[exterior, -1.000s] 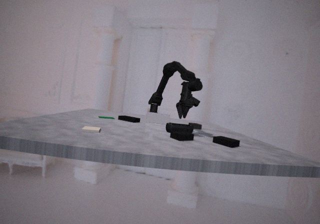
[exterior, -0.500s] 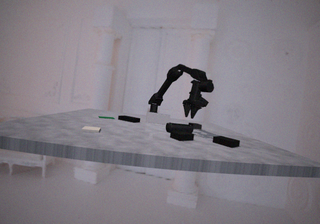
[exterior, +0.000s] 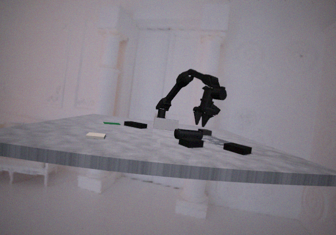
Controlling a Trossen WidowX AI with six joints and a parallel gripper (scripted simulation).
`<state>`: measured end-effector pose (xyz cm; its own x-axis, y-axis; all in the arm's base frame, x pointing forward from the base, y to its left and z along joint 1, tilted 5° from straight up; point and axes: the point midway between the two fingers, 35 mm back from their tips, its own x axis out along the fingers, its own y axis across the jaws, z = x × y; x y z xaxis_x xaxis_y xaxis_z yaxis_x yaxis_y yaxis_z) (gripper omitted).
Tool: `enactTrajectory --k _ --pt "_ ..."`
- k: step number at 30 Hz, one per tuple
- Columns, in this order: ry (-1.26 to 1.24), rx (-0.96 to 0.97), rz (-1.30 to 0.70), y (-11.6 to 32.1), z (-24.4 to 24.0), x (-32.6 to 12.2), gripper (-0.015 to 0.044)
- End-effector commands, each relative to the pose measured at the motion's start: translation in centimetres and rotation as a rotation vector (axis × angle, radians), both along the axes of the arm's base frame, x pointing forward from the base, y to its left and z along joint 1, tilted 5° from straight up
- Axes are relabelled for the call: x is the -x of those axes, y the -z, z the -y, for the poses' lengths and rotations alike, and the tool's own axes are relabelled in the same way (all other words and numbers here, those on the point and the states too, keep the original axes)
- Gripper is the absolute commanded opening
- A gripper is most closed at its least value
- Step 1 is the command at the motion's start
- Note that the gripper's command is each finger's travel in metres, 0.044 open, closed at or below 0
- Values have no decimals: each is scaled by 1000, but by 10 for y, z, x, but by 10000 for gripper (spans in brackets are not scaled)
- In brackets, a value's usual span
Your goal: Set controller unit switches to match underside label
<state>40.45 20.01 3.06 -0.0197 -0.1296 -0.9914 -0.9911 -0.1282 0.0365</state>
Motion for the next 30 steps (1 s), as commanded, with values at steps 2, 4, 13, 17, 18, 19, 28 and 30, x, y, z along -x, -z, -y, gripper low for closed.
enactTrajectory --k 2,4,13,17,18,19,28,30 --pt "-3 7 -3 10 0 1 440" --pt "-3 7 -3 13 0 1 440" --pt "-3 6 -3 28 0 1 440" --pt "-3 6 -3 34 -1 2 440" --pt "-3 6 -3 36 -1 2 440" --pt "-3 6 -3 37 -1 2 440" --pt "-3 6 -3 48 -1 3 414" --pt "-3 6 -3 48 -1 3 361"
